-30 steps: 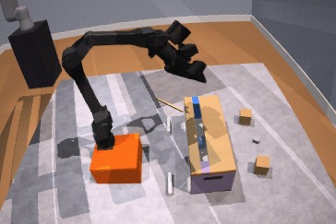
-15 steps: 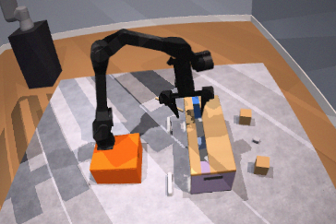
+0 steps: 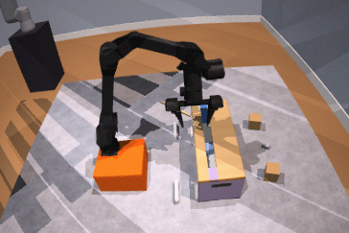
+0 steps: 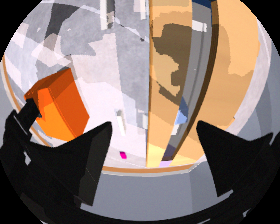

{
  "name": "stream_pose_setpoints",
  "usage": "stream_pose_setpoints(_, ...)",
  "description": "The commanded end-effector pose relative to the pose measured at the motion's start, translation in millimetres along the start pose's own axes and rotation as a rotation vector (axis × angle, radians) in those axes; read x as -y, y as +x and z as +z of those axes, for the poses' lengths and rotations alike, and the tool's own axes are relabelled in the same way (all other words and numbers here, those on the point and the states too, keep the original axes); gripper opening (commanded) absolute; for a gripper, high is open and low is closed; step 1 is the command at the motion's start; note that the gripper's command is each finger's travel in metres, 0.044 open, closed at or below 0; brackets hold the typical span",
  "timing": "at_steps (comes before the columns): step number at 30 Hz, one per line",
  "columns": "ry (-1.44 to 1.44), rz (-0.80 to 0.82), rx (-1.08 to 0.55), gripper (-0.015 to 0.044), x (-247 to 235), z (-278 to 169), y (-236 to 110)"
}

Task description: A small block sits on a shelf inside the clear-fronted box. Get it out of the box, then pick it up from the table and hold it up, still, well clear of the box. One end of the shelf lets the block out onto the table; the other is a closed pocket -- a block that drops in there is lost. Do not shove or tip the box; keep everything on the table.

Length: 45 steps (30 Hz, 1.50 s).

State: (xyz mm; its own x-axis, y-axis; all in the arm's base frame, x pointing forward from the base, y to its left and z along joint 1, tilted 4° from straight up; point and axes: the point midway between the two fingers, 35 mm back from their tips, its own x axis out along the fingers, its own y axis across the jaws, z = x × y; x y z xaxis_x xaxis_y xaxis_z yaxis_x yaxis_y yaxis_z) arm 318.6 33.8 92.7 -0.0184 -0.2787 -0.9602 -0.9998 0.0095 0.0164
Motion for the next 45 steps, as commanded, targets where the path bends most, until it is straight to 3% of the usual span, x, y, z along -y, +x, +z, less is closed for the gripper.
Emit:
stream_pose_setpoints(1,-0.006,0.0,-0.004,0.04,0.1,0.7,6.0)
stream_pose_setpoints(45,-0.002,0.003,-0.001,0.04,-6.0,13.6,64.9)
